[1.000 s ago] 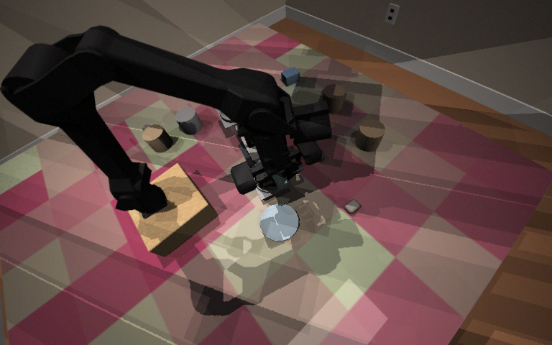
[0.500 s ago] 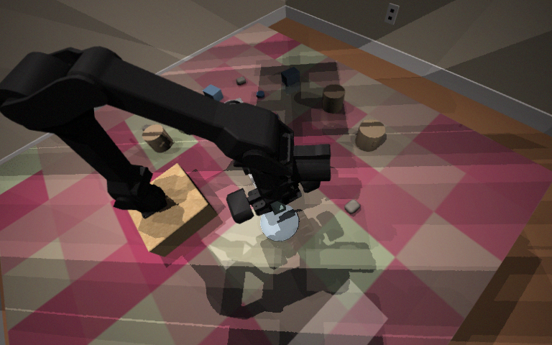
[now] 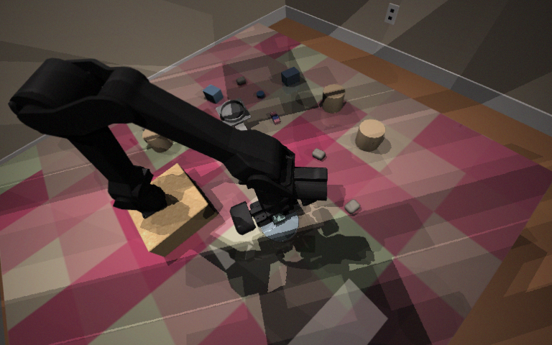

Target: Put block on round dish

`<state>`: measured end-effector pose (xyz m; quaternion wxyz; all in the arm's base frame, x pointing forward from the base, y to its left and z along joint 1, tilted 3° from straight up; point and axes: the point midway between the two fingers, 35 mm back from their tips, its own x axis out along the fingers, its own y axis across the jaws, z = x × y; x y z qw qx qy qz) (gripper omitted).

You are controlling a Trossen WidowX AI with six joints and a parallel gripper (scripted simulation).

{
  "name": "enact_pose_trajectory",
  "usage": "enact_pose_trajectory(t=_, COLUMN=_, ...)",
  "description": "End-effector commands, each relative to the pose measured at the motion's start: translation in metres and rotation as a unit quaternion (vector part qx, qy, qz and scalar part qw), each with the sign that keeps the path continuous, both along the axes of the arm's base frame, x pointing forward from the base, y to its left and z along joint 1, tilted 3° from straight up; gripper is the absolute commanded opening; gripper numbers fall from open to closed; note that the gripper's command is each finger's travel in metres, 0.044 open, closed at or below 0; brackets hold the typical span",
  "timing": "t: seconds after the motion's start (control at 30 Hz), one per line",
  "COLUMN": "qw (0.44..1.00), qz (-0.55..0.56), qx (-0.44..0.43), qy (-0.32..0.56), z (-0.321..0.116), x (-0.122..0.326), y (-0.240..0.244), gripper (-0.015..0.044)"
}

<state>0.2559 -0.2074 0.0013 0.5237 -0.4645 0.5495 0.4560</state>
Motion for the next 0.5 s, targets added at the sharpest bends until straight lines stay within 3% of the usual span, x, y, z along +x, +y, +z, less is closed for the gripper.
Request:
enact_pose_trajectory(t=0.0, qw=1.0, qz=0.002, qx=-0.004, qy=-0.002, z=-0.004, x=0.0, y=-0.001, gripper=0.0)
enact_pose_trajectory(t=0.47, qw=1.0, qz=0.002, qx=-0.004, qy=-0.002, z=-0.023, x=-0.001, y=-0.002, gripper=0.0)
